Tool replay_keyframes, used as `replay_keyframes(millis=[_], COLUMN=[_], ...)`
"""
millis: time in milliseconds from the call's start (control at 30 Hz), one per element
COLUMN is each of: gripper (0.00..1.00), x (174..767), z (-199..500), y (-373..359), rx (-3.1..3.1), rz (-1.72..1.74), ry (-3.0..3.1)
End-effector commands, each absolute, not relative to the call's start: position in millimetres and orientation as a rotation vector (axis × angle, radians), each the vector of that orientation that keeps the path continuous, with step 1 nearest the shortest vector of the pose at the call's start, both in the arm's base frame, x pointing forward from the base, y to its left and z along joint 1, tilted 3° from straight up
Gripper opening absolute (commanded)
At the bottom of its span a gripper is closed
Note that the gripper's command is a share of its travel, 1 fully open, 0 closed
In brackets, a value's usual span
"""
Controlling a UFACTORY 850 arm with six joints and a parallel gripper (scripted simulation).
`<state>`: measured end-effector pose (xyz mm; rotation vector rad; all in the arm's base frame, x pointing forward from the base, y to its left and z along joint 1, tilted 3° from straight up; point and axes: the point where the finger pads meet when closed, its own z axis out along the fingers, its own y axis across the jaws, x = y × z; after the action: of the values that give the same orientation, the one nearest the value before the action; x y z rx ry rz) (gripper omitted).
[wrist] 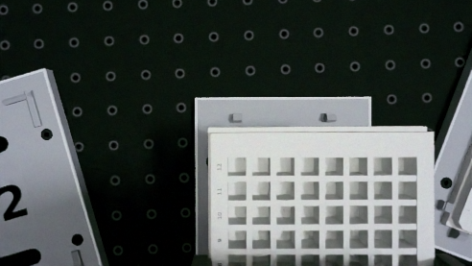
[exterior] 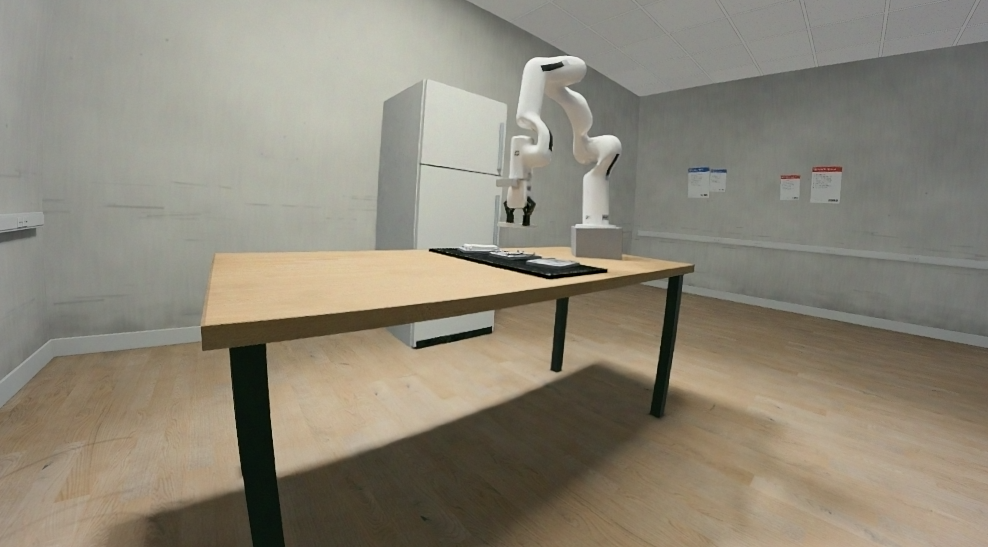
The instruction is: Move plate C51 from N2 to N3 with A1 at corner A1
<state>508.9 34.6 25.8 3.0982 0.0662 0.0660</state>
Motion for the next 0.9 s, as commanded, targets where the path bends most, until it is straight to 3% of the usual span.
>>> replay_keyframes(millis=[0,867], gripper=[0.00,0.00], x=[509.7,511.5], z=[21.6,-18.3], y=[34.3,32.7], rx=[3.098,3.098], rz=[0.068,0.068], ry=[0.066,0.066])
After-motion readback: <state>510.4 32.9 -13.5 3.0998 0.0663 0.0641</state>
